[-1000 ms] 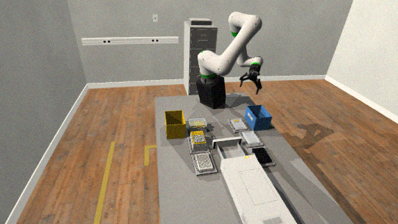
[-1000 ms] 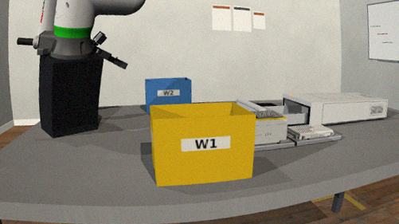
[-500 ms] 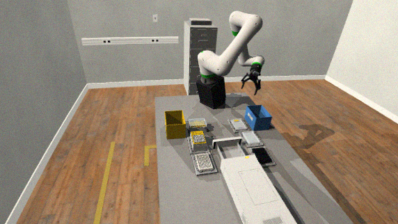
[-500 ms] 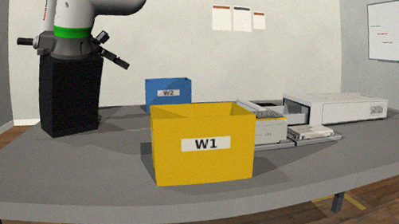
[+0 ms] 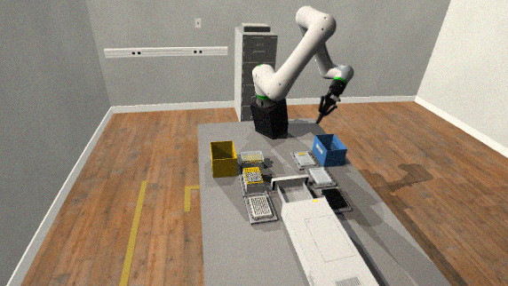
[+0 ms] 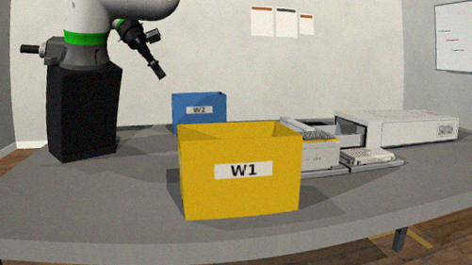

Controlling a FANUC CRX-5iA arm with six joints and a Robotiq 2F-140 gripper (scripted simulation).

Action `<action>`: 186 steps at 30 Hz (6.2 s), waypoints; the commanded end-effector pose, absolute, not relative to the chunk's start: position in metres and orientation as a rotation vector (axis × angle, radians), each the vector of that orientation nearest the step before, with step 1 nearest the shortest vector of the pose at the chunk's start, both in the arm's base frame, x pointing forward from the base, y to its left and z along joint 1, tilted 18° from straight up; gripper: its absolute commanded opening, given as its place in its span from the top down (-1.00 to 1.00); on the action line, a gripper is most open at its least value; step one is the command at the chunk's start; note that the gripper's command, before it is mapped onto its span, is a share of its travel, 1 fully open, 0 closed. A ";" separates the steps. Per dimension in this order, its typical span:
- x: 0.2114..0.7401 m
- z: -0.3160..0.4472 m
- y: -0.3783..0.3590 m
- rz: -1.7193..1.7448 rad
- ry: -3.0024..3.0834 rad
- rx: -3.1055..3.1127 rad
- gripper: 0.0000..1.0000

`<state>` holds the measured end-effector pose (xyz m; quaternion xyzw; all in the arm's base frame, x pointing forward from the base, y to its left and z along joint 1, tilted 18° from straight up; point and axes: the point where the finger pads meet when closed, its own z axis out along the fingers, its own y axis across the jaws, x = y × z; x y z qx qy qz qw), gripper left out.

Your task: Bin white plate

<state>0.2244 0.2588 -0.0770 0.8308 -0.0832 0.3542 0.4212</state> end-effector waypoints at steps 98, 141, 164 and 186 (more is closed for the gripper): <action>0.451 0.093 -0.015 0.248 -0.092 2.868 0.80; 0.538 0.092 -0.104 0.247 -0.079 2.867 -0.40; 0.597 0.091 -0.163 0.247 -0.079 2.867 -0.40; 0.648 0.091 -0.214 0.247 -0.079 2.867 -0.40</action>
